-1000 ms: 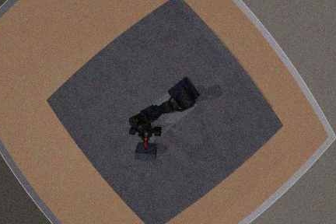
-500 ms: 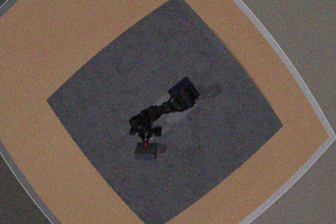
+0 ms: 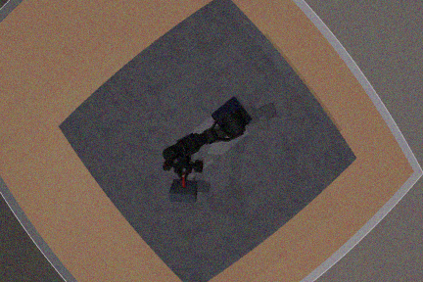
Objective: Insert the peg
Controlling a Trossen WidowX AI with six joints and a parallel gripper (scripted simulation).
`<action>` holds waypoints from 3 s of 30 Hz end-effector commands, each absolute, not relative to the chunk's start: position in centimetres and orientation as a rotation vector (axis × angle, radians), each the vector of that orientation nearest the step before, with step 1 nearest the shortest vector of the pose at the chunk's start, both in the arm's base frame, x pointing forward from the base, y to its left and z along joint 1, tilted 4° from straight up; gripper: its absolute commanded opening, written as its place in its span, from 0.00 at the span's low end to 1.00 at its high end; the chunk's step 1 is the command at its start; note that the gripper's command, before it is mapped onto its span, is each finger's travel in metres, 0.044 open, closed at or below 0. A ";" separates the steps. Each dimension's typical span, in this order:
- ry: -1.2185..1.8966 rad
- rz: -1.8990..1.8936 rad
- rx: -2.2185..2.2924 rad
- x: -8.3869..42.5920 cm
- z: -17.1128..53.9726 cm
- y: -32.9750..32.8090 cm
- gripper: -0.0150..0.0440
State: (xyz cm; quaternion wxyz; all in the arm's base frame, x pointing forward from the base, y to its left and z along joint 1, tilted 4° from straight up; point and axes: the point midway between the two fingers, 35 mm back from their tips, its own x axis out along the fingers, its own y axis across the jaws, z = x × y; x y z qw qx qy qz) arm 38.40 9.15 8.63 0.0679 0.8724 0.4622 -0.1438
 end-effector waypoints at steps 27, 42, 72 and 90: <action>1.386 -0.421 2.630 39.2 8.4 10.4 0.25; 1.387 -0.421 2.630 39.6 8.3 11.0 0.25; 1.382 -0.435 2.632 39.5 8.0 10.8 0.88; 1.380 -0.445 2.619 38.3 8.7 8.3 1.00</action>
